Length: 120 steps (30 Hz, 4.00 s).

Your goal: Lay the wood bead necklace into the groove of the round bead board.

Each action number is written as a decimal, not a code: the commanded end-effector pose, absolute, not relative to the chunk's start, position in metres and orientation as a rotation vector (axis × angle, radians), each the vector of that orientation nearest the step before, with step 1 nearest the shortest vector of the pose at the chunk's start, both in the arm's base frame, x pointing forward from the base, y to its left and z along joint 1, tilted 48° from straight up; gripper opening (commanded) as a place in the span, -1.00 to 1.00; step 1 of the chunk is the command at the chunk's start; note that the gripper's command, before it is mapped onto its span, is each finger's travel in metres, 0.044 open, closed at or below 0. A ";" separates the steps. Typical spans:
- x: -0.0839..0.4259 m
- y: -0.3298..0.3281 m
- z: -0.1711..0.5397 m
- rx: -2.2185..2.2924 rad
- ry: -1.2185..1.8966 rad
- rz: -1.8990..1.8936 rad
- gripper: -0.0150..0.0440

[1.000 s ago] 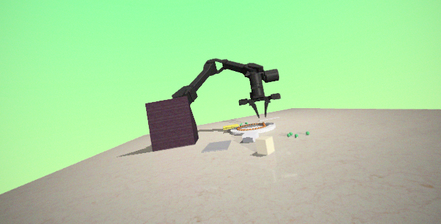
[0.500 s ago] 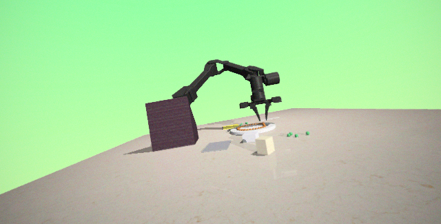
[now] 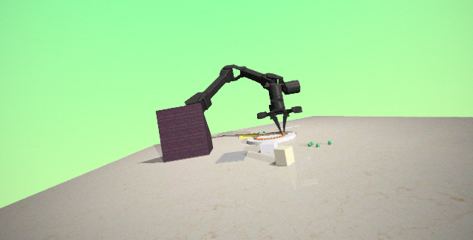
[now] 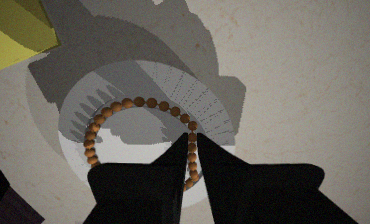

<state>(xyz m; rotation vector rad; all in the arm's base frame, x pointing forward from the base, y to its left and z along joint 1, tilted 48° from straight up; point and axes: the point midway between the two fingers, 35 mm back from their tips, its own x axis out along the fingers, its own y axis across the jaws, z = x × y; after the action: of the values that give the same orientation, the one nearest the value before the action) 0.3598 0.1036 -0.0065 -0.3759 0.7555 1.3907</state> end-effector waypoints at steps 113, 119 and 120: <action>0.364 0.080 -0.003 -0.312 0.805 1.351 -0.08; 0.364 0.087 -0.010 -0.309 0.807 1.352 -0.08; 0.364 0.088 -0.011 -0.309 0.808 1.352 -0.08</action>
<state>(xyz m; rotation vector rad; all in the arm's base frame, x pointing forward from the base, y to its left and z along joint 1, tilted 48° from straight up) 0.3646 0.0847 -0.0068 -0.3180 0.8038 1.3542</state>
